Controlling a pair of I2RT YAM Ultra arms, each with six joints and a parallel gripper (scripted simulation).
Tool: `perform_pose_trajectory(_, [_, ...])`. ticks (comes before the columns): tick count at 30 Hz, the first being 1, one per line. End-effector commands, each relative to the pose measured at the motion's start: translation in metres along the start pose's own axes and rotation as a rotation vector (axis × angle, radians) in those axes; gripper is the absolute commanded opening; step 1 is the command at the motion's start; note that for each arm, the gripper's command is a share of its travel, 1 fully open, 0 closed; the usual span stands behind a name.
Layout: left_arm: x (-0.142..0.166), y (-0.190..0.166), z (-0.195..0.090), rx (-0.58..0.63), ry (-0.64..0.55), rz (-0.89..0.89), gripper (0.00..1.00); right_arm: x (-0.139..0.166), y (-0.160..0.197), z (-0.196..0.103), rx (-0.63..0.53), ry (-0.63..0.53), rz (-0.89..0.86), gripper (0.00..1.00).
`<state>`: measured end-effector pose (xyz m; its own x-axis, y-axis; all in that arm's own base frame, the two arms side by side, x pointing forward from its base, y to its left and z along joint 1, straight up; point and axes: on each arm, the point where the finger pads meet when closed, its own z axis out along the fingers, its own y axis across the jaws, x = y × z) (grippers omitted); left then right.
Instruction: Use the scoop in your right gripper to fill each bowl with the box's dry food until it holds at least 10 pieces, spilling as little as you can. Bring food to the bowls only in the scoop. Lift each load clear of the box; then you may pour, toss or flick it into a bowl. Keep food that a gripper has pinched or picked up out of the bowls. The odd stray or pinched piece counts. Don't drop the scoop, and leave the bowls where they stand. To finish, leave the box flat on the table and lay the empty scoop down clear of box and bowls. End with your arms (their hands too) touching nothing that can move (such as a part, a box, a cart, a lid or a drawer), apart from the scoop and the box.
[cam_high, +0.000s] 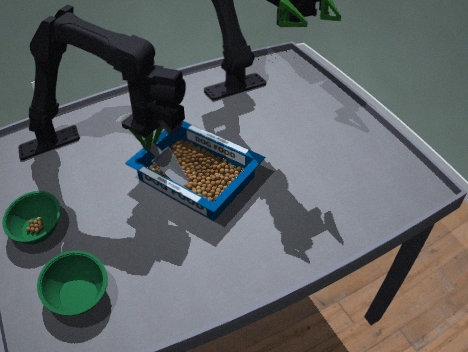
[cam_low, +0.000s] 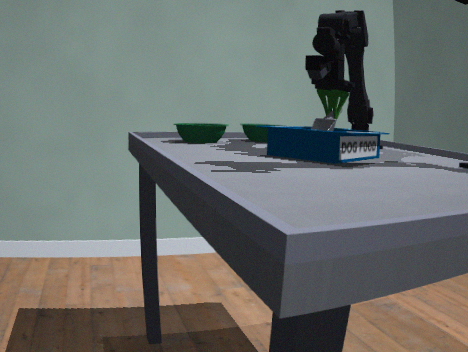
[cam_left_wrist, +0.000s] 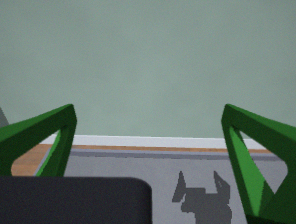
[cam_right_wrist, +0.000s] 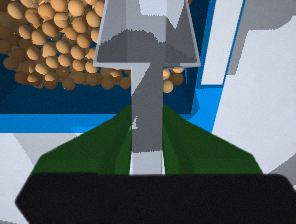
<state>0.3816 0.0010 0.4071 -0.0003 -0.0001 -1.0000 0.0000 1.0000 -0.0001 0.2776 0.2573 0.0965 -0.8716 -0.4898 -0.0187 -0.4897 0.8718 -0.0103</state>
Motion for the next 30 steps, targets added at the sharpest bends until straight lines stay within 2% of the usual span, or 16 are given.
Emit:
perform_pose_trajectory(1, [-0.021, 0.000, -0.005, 0.000, -0.055, 0.000, 1.00, -0.004, 0.002, -0.019, -0.015, -0.040, 0.000, 0.00])
perform_pose_trajectory(6, [-0.021, 0.000, -0.005, 0.000, -0.055, 0.000, 1.00, 0.007, 0.004, -0.031, -0.011, -0.015, -0.003, 0.00])
perform_pose_trajectory(11, [-0.021, 0.000, -0.005, 0.000, -0.055, 0.000, 1.00, 0.001, 0.002, -0.033, -0.012, -0.037, 0.003, 0.00])
perform_pose_trajectory(13, [-0.021, 0.000, -0.005, 0.000, -0.055, 0.000, 1.00, 0.013, 0.004, -0.041, -0.008, -0.008, -0.005, 0.00])
perform_pose_trajectory(19, [-0.021, 0.000, -0.005, 0.000, -0.055, 0.000, 1.00, 0.016, 0.000, -0.052, -0.008, -0.009, 0.005, 0.00])
perform_pose_trajectory(24, [-0.021, 0.000, -0.005, 0.000, -0.055, 0.000, 1.00, 0.000, 0.003, -0.050, -0.019, -0.072, 0.004, 0.00])
perform_pose_trajectory(25, [-0.021, 0.000, -0.005, 0.000, -0.055, 0.000, 1.00, 0.013, -0.001, -0.035, -0.005, -0.018, 0.004, 0.00])
perform_pose_trajectory(26, [-0.021, 0.000, -0.005, 0.000, -0.055, 0.000, 1.00, 0.009, 0.001, -0.044, -0.011, -0.039, 0.004, 0.00])
perform_pose_trajectory(28, [-0.021, 0.000, -0.005, 0.000, -0.055, 0.000, 1.00, 0.009, 0.001, -0.044, -0.011, -0.039, 0.004, 0.00])
perform_pose_trajectory(29, [-0.021, 0.000, -0.005, 0.000, -0.055, 0.000, 1.00, 0.012, 0.000, -0.035, -0.007, -0.024, 0.002, 0.00])
perform_pose_trajectory(30, [-0.021, 0.000, -0.005, 0.000, -0.055, 0.000, 1.00, 0.010, -0.004, -0.055, -0.012, -0.038, 0.014, 0.00])
